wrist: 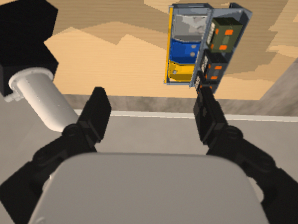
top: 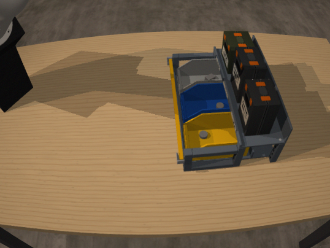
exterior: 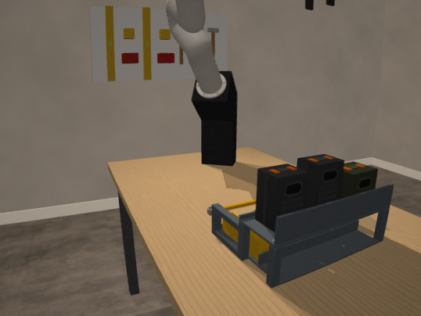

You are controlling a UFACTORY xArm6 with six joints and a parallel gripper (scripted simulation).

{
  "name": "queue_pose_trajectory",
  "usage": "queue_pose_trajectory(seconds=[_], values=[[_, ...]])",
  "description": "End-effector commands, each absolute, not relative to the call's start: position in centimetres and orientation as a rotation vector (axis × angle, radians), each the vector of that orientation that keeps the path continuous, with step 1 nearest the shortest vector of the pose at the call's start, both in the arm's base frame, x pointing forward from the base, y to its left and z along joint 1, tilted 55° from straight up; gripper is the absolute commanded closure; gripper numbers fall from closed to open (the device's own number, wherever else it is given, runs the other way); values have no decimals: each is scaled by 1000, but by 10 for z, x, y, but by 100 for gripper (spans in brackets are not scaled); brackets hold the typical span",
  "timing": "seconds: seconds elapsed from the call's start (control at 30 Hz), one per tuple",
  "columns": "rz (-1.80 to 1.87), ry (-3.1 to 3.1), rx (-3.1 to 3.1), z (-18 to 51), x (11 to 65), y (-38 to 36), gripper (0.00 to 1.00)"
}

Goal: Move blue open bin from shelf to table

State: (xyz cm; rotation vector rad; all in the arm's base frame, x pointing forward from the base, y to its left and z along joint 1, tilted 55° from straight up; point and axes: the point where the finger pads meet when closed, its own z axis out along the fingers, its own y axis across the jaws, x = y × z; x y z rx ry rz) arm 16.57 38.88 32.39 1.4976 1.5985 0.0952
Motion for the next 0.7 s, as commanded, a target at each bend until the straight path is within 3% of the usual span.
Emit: queue_pose_trajectory(seconds=[0.0,0.67], values=[[100,1600,1500,325,165,390,0],[99,1600,1499,373,169,339,0]])
